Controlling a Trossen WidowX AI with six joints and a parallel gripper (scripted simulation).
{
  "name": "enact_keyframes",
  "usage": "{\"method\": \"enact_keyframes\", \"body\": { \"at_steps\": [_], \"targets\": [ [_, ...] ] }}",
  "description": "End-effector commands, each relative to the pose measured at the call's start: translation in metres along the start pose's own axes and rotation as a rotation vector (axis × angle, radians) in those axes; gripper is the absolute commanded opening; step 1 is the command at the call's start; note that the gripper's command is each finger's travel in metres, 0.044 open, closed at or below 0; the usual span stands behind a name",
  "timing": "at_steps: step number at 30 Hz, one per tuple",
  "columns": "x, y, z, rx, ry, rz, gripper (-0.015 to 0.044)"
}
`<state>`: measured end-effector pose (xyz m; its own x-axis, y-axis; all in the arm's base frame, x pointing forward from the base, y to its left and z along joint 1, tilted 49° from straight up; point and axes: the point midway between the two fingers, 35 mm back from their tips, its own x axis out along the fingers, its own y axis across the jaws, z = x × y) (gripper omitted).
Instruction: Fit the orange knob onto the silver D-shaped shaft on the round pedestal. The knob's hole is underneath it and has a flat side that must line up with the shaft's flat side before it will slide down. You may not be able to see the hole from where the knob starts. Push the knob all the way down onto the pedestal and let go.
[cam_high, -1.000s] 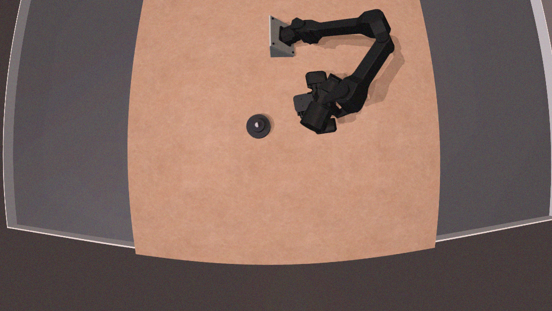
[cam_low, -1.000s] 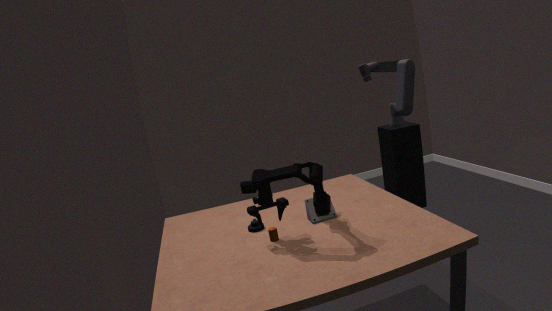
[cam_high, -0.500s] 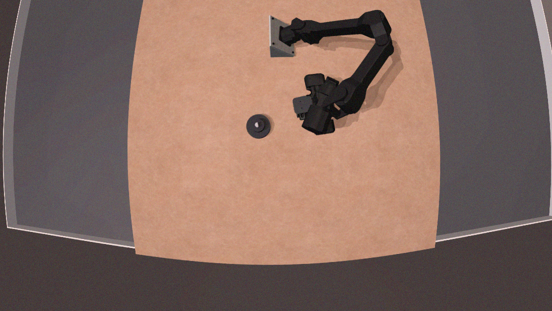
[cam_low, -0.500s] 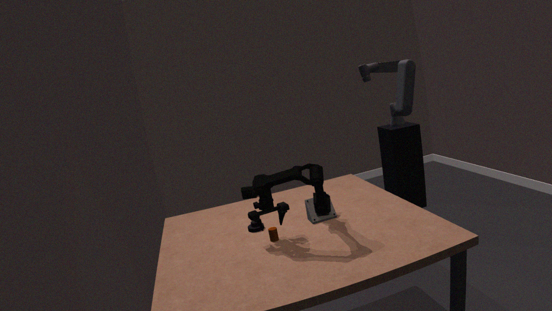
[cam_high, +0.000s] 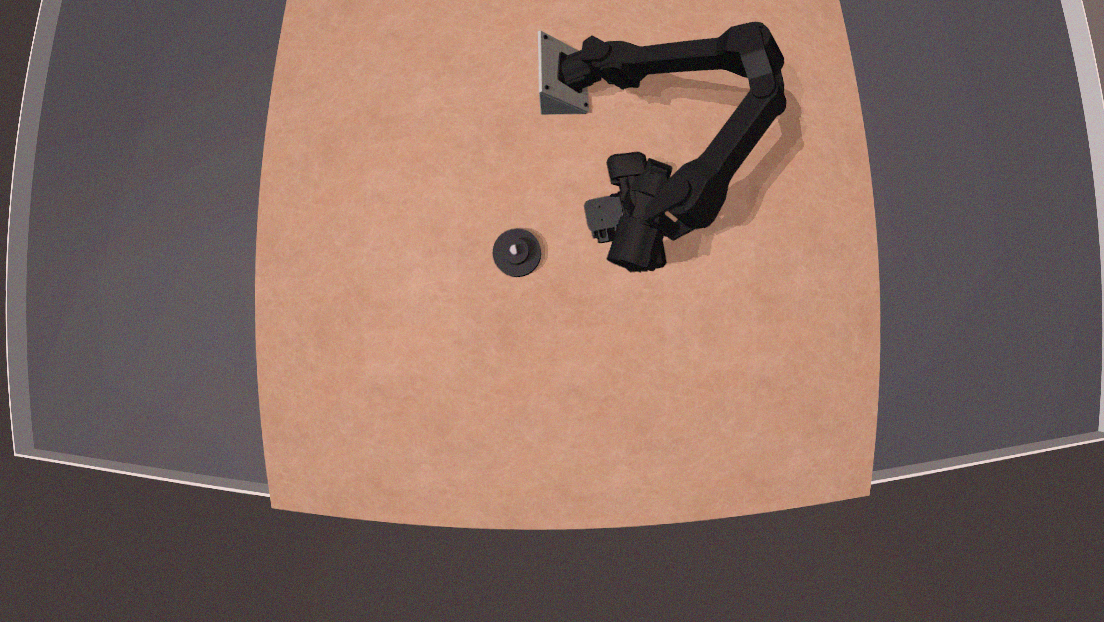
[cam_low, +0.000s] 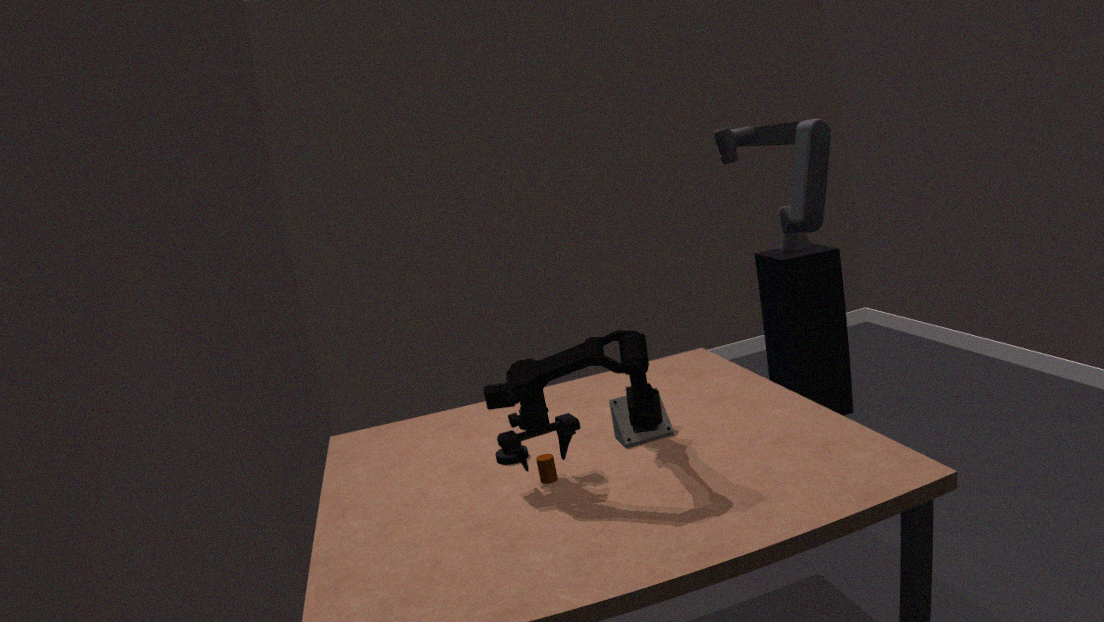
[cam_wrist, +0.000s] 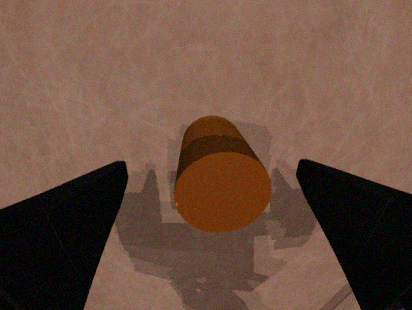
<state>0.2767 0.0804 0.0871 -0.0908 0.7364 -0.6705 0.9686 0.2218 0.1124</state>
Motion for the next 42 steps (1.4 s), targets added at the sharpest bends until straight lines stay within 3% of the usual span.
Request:
{"method": "enact_keyframes", "body": {
  "at_steps": [1, 18, 28, 34, 39, 42],
  "targets": [
    [0.006, 0.000, 0.000, 0.006, 0.004, 0.003, 0.0440],
    [0.031, -0.002, -0.002, 0.005, 0.008, 0.003, 0.0440],
    [0.031, -0.002, -0.002, 0.005, 0.008, 0.003, 0.0177],
    [0.031, -0.002, -0.002, 0.005, 0.008, 0.003, 0.0138],
    [0.023, 0.000, -0.001, 0.001, 0.003, 0.007, 0.0006],
    [0.014, 0.002, 0.000, -0.003, -0.002, 0.013, 0.0000]
  ]
}}
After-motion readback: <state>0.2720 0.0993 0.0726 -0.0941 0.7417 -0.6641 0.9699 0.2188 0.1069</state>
